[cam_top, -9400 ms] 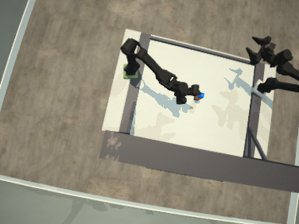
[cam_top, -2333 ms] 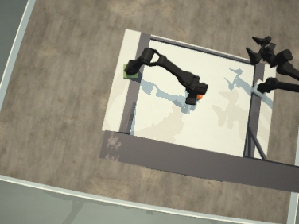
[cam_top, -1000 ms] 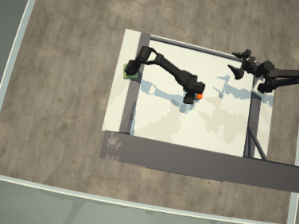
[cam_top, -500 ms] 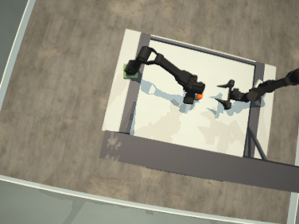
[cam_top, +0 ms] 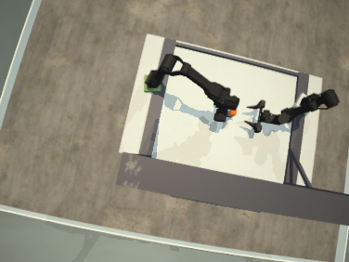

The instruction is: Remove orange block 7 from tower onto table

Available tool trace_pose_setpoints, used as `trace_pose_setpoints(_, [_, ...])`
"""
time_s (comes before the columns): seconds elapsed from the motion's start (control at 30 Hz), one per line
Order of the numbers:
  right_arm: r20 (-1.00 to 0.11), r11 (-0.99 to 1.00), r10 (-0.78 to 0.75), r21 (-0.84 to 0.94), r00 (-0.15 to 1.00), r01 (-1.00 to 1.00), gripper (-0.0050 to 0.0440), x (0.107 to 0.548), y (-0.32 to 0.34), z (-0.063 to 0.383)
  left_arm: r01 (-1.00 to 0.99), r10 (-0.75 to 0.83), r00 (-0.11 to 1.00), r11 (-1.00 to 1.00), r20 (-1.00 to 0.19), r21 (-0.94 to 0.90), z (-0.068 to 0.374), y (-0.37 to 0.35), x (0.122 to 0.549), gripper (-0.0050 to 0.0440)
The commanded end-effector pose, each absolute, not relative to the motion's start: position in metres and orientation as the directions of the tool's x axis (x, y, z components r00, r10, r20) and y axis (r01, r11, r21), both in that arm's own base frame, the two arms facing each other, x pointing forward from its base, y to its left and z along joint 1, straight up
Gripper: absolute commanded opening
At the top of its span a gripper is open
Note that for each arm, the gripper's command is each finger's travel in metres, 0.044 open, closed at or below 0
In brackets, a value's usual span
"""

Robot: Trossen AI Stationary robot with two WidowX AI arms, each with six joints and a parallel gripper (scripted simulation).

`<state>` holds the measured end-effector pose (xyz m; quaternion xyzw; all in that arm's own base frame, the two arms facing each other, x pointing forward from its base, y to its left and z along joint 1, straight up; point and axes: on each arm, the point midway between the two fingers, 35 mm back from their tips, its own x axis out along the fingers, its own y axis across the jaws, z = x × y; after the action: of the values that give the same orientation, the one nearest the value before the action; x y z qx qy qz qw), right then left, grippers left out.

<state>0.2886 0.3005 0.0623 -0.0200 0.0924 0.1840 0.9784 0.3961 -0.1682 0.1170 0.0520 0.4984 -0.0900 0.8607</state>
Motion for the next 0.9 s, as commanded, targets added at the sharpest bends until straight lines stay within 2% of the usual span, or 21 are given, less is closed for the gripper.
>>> trace_pose_setpoints(0.0, [-0.162, 0.931, 0.362, 0.009, 0.918, -0.365, 0.04, 0.292, 0.305, 0.062, 0.205, -0.112, 0.51, 0.979, -0.853, -0.006, 0.128, -0.169, 0.398, -0.005])
trace_pose_setpoints(0.13, [-0.165, 0.931, 0.361, 0.003, 0.918, -0.366, 0.04, 0.314, 0.316, 0.058, 0.205, -0.112, 0.51, 0.979, -0.853, -0.006, 0.128, -0.169, 0.398, -0.005])
trace_pose_setpoints(0.33, [-0.161, 0.931, 0.362, 0.004, 0.918, -0.366, 0.04, 0.375, 0.338, 0.048, 0.205, -0.112, 0.51, 0.979, -0.853, -0.006, 0.128, -0.169, 0.398, -0.005])
trace_pose_setpoints(0.57, [-0.16, 0.93, 0.364, 0.004, 0.917, -0.368, 0.04, 0.383, 0.34, 0.047, 0.205, -0.112, 0.51, 0.979, -0.853, -0.006, 0.128, -0.169, 0.398, -0.005])
trace_pose_setpoints(0.83, [-0.153, 0.931, 0.362, 0.011, 0.919, -0.365, 0.0208, 0.382, 0.339, 0.052, 0.205, -0.112, 0.51, 0.979, -0.853, -0.006, 0.128, -0.169, 0.398, -0.005])
trace_pose_setpoints(0.87, [-0.153, 0.931, 0.362, 0.011, 0.919, -0.365, 0.0208, 0.382, 0.339, 0.052, 0.205, -0.112, 0.51, 0.979, -0.853, -0.006, 0.128, -0.169, 0.398, -0.005])
